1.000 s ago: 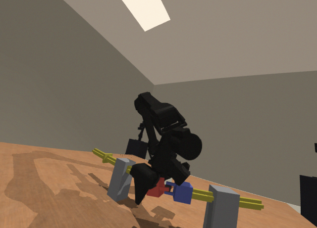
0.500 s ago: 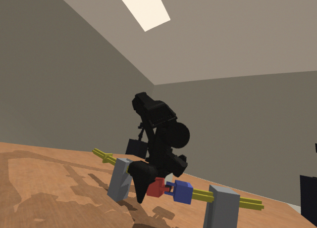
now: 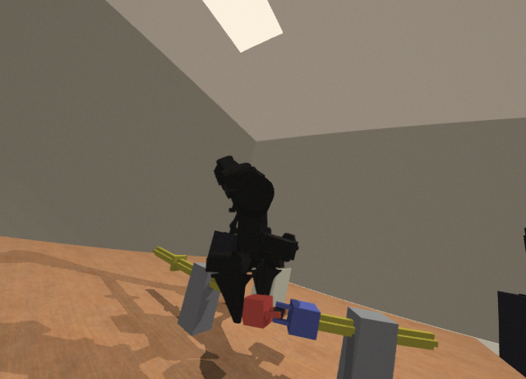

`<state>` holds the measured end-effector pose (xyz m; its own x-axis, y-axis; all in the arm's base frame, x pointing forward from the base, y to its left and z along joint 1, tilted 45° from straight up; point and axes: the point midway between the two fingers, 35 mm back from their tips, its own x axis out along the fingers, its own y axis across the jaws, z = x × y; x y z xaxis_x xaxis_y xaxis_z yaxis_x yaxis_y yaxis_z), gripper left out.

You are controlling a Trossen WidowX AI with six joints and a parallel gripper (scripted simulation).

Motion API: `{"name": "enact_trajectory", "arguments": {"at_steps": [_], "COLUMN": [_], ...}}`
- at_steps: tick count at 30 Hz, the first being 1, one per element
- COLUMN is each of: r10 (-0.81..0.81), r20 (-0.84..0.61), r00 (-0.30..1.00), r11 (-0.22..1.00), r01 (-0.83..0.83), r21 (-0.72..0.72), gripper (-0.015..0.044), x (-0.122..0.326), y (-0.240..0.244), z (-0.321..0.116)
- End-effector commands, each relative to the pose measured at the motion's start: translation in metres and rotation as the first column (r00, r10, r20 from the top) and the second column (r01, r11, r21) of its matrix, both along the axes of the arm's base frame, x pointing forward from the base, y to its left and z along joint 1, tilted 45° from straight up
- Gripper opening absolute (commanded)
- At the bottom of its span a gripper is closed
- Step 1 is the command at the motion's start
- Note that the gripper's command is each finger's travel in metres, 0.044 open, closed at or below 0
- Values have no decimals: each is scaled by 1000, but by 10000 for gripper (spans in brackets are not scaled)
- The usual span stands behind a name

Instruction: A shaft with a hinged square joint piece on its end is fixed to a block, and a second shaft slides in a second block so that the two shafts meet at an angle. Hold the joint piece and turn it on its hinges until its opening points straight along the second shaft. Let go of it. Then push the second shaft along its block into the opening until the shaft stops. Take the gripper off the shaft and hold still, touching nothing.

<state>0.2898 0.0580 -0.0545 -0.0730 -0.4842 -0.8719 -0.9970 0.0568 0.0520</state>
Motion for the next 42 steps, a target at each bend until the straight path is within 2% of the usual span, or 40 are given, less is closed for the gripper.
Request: {"name": "enact_trajectory", "arguments": {"at_steps": [1,10,20,31,42], "r10": [3,-211,-447,-615,-675], "r20": [-6,123,312,523,691], "r00": [1000,970,838,589,260], "r11": [1000,975,872,693,486], "r01": [-3,218,486,721,861], "r21": [6,-44,-58,3,150], "gripper": [440,440,440,440,440], "x": [-2,6,12,13,10], "y": [0,18,44,71,98], "z": [0,14,35,61,89]}}
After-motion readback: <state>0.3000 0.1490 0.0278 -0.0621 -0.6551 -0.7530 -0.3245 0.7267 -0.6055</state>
